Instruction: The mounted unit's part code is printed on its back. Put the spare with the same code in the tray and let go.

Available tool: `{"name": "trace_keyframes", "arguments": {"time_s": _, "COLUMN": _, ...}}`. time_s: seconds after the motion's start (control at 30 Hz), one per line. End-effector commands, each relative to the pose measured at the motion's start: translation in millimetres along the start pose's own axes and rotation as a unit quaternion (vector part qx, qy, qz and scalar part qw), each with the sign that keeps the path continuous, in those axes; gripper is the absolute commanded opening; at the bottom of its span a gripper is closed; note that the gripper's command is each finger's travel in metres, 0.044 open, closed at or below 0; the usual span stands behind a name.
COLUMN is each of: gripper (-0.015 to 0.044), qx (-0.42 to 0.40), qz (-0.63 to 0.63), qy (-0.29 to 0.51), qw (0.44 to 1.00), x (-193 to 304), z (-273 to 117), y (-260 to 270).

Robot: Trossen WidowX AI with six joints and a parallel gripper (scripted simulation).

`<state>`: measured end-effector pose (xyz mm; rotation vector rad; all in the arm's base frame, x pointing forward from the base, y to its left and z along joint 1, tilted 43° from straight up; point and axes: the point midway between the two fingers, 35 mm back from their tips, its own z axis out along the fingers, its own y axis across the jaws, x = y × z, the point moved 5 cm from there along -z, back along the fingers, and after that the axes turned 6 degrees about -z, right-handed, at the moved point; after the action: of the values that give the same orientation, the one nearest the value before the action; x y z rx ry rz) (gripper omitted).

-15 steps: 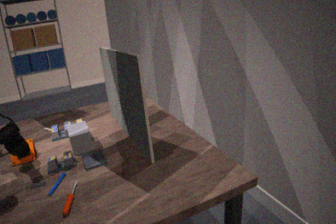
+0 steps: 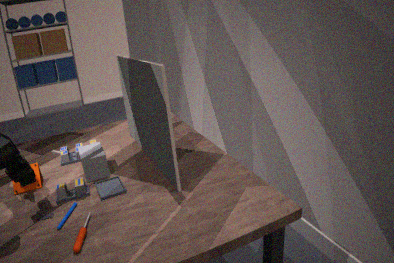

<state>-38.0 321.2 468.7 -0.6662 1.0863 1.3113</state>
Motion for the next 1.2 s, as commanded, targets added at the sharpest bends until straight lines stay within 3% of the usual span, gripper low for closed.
{"name": "trace_keyframes", "arguments": {"time_s": 0.0, "gripper": 0.0440, "qx": 0.068, "qz": -0.041, "qy": 0.058, "qw": 0.995, "x": 30.8, "z": 24.8, "y": -36.0}}
{"name": "trace_keyframes", "arguments": {"time_s": 0.3, "gripper": 0.0440, "qx": 0.209, "qz": -0.115, "qy": 0.204, "qw": 0.950, "x": 98.4, "z": 56.4, "y": -140.0}}
{"name": "trace_keyframes", "arguments": {"time_s": 0.7, "gripper": 0.0440, "qx": 0.366, "qz": -0.141, "qy": 0.304, "qw": 0.868, "x": 136.2, "z": 46.0, "y": -258.1}}
{"name": "trace_keyframes", "arguments": {"time_s": 1.03, "gripper": 0.0440, "qx": 0.515, "qz": -0.139, "qy": 0.444, "qw": 0.720, "x": 156.9, "z": -15.0, "y": -379.4}}
{"name": "trace_keyframes", "arguments": {"time_s": 1.17, "gripper": 0.0440, "qx": 0.572, "qz": -0.112, "qy": 0.506, "qw": 0.635, "x": 162.8, "z": -55.1, "y": -423.3}}
